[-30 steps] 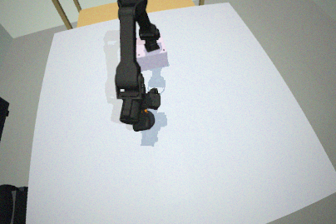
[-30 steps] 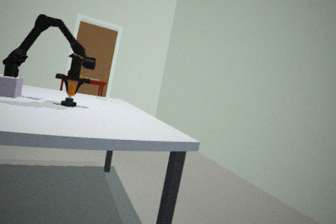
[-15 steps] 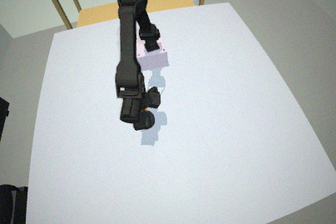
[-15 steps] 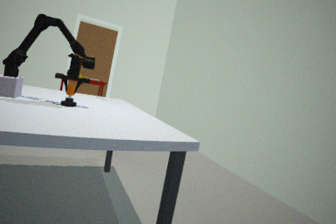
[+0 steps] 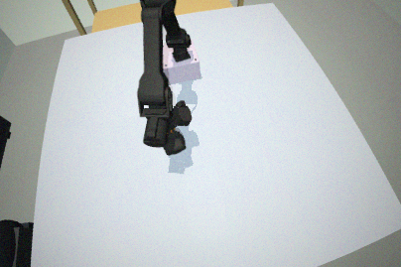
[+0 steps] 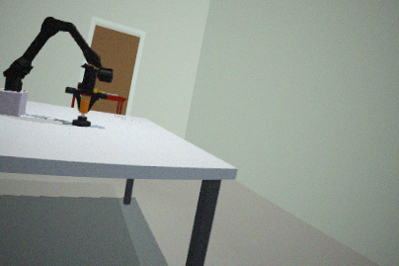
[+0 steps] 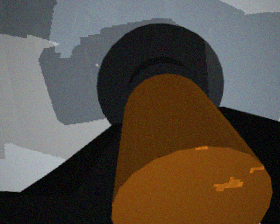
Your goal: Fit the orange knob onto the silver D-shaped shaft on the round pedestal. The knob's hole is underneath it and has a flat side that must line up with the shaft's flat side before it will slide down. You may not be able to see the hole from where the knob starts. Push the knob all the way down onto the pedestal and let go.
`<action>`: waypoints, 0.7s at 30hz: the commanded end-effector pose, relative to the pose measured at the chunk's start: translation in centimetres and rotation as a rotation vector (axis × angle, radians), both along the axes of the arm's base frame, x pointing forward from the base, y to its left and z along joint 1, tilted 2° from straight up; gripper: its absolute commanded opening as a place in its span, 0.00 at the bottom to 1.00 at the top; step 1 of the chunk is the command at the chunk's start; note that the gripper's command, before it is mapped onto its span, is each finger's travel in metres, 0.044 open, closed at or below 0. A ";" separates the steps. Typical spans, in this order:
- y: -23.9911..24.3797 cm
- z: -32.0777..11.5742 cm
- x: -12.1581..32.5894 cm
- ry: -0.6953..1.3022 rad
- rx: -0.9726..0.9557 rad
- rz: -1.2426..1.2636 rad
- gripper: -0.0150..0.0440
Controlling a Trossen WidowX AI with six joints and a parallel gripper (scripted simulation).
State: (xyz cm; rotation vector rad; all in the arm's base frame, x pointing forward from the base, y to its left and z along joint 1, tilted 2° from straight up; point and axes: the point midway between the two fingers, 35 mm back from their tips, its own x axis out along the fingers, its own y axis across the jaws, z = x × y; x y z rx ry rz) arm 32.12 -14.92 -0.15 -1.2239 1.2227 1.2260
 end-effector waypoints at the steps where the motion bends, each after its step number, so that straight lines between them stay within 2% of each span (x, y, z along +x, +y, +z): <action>1: -0.2 0.3 0.3 -0.006 -0.006 0.008 0.25; 21: 0.0 -0.1 -0.1 -0.005 -0.006 0.008 0.25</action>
